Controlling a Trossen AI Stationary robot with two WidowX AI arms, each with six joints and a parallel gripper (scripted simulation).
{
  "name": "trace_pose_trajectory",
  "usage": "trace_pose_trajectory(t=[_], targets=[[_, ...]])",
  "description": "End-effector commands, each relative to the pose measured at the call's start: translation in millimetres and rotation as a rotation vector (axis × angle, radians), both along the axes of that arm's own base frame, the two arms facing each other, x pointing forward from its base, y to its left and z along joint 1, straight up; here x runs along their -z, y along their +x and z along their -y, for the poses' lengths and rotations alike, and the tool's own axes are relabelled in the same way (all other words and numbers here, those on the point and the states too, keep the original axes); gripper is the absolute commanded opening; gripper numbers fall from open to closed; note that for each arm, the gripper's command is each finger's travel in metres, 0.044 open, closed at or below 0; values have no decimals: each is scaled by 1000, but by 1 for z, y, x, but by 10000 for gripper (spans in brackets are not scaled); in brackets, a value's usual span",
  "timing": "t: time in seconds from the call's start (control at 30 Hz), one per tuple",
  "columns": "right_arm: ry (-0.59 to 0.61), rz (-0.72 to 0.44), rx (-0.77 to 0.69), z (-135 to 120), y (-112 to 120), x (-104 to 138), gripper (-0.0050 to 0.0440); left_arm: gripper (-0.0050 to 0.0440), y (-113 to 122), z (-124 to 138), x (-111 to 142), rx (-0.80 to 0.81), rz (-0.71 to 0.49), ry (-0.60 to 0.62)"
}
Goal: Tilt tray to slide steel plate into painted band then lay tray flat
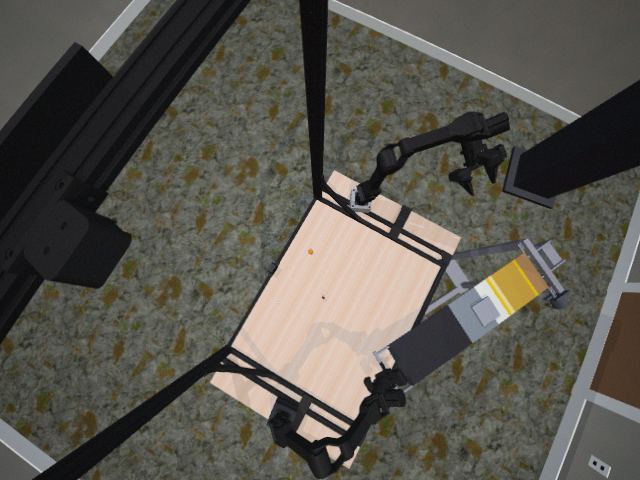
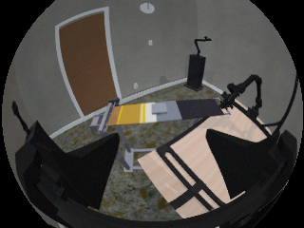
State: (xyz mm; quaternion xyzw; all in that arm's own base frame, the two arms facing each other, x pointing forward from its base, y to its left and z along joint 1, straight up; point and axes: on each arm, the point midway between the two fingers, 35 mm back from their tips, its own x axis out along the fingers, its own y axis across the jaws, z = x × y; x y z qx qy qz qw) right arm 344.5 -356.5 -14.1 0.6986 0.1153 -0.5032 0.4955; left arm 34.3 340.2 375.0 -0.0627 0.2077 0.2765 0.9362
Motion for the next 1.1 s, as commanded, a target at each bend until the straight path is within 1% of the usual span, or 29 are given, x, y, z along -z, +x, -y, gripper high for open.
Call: trace_pose_trajectory(t=[0.0,0.3,1.07], targets=[[-8,7,2,1,-1,-17,0,440,0,0,-1,2,0,3],[-14,15,2,2,0,-38,0,440,0,0,-1,2,0,3],[-26,31,2,2,2,-54,0,440,0,0,-1,2,0,3]])
